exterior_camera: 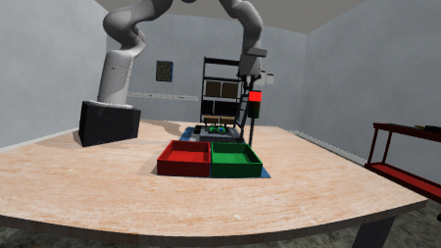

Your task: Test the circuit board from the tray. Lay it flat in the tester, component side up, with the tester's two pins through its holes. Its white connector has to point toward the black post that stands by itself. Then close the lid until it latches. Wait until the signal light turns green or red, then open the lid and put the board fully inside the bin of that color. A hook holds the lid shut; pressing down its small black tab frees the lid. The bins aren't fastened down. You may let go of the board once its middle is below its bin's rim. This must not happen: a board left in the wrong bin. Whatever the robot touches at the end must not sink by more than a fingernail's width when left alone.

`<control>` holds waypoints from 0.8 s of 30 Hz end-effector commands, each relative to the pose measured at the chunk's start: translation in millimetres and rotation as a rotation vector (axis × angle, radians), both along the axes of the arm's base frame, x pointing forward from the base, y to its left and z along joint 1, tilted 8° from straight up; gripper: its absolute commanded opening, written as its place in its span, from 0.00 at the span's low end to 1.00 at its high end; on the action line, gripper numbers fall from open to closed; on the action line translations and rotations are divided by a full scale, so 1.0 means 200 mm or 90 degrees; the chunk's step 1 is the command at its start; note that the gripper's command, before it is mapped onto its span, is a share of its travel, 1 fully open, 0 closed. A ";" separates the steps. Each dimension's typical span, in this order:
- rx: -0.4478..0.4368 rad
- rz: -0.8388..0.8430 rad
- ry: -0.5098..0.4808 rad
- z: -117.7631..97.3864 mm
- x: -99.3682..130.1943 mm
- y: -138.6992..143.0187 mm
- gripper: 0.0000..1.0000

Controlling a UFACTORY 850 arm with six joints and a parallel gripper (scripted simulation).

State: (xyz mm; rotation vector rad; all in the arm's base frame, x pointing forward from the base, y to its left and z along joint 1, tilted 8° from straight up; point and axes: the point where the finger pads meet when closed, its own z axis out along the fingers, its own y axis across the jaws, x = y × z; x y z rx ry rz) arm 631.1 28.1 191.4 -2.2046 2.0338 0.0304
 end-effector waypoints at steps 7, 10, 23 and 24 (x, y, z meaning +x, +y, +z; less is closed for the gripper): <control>0.000 0.000 -0.002 0.01 0.01 0.00 0.52; 0.000 0.000 -0.002 0.01 0.01 0.00 0.52; 0.000 0.000 -0.002 0.01 0.01 0.00 0.52; 0.000 0.000 -0.002 0.01 0.01 0.00 0.52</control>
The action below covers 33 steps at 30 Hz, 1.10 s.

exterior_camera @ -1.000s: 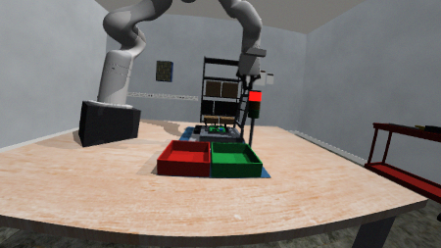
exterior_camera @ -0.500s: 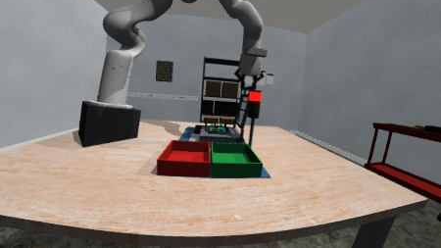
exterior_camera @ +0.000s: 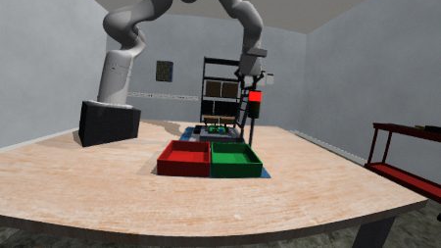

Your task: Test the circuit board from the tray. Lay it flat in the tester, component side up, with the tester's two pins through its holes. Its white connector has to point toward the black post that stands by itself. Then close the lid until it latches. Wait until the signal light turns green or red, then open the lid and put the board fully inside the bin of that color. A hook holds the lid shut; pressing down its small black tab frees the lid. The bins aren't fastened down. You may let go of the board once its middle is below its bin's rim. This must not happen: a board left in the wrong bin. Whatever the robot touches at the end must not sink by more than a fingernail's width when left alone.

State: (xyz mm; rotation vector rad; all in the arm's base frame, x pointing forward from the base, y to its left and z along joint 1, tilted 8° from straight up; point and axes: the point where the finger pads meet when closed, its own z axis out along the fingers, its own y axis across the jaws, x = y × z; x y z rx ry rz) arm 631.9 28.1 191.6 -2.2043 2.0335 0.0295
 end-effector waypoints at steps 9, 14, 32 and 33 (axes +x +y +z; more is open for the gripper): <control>0.000 0.000 -0.001 0.01 0.00 0.00 0.52; 0.000 0.000 -0.001 0.01 0.00 0.00 0.52; 0.000 0.000 -0.001 0.23 -0.02 -0.03 0.52; 0.000 0.000 -0.001 0.23 -0.02 -0.03 0.52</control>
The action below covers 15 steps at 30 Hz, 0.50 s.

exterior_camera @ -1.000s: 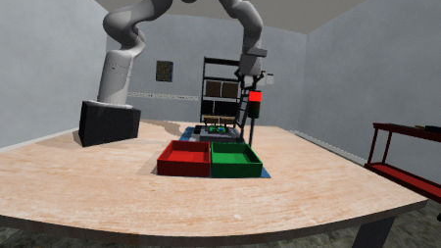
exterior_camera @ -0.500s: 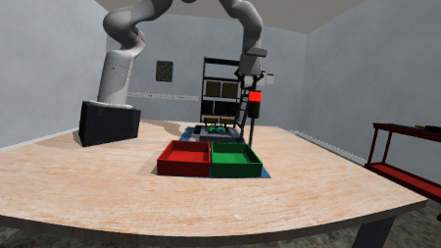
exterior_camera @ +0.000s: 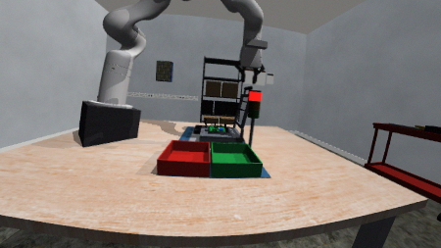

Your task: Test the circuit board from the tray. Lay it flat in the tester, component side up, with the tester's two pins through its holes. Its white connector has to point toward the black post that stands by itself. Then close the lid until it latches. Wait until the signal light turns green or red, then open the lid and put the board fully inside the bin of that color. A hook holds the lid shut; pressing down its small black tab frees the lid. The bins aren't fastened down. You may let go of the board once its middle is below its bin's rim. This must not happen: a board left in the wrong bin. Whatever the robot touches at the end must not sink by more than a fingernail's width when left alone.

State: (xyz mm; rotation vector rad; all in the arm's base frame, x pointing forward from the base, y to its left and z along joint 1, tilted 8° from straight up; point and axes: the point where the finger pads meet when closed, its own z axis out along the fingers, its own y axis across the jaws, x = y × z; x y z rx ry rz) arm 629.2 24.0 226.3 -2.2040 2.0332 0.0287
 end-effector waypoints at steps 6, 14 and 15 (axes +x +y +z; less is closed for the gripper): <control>0.000 0.000 -0.001 0.10 -0.01 -0.01 0.52; 0.000 0.000 -0.001 0.10 -0.01 -0.01 1.00; 0.000 0.000 -0.001 0.10 -0.01 -0.01 1.00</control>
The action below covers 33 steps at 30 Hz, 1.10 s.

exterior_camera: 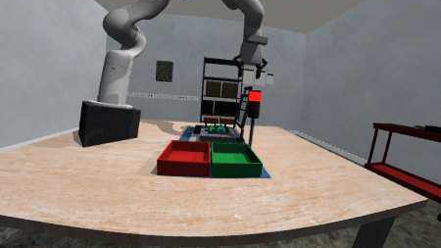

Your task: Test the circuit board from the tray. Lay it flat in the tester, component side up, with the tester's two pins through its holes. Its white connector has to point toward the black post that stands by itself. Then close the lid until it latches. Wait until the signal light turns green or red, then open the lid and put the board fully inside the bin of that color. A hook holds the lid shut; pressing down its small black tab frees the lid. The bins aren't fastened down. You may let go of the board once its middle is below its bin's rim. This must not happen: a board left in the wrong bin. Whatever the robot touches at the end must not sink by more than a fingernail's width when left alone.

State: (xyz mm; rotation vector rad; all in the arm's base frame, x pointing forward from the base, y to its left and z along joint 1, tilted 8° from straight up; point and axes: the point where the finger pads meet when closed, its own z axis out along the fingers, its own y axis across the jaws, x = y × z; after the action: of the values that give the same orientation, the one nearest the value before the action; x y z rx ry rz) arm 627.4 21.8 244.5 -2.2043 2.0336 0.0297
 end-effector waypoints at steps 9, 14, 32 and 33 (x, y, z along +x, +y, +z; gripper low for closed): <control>0.000 0.000 -0.002 0.01 0.00 0.00 1.00; 0.000 0.000 -0.002 0.00 -0.06 -0.01 1.00; 0.000 0.000 -0.002 -0.04 -0.54 -0.04 1.00; 0.000 0.000 -0.002 -0.05 -0.56 -0.04 1.00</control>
State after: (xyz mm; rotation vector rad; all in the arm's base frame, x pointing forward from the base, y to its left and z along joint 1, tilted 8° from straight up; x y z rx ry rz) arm 543.0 15.6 235.7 -2.2074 2.0371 0.0344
